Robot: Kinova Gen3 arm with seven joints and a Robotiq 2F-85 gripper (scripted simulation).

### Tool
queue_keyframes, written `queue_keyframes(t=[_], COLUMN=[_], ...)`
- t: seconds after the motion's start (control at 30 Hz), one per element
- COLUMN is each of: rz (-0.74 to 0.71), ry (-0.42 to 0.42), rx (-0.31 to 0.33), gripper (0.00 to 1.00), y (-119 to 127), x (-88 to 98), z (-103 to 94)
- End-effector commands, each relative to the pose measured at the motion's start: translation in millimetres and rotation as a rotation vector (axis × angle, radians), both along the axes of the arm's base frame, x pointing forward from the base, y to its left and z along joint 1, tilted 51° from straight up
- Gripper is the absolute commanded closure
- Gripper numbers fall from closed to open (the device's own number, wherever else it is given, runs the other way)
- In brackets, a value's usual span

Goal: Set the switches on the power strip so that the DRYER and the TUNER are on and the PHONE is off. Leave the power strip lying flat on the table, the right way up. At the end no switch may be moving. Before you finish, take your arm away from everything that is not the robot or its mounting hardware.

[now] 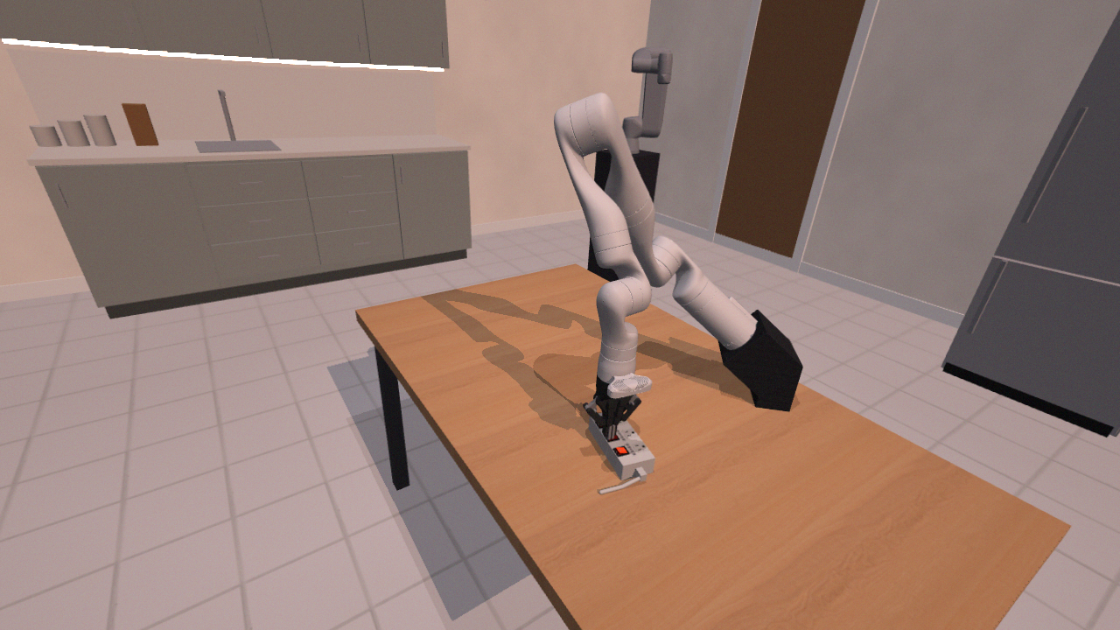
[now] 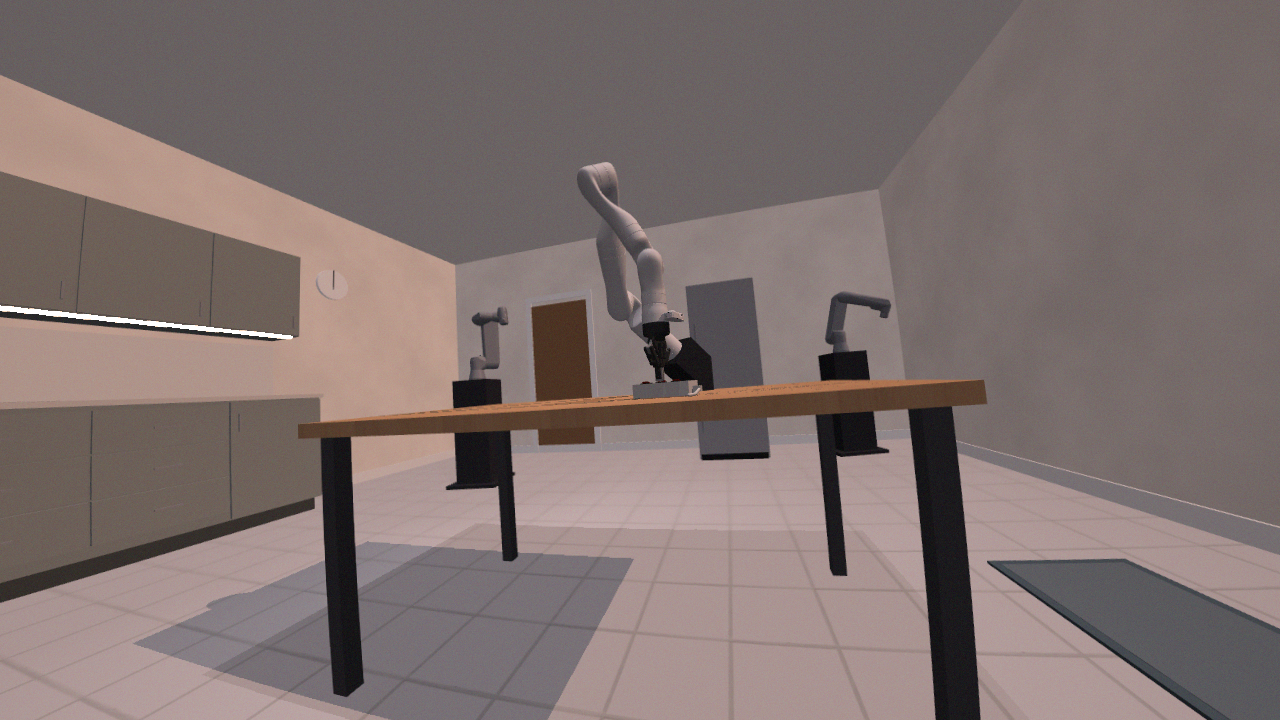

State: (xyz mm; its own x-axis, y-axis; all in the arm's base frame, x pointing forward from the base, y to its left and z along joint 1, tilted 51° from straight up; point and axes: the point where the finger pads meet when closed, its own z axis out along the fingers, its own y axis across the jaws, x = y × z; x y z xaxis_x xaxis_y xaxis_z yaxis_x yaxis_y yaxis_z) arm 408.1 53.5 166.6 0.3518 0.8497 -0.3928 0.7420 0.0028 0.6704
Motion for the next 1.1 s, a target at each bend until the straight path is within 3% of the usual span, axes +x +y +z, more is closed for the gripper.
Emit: queue_keyframes(t=[0.0,0.67,1.07], rz=[-0.001,-0.001,-0.001], ry=[0.001,0.001,0.001], rx=[0.0,0.0,0.0], gripper=[1.0,1.0,1.0], y=[-1,19,20], x=[-0.4,-21.0,-22.5], z=[-0.4,22.4,24.0])
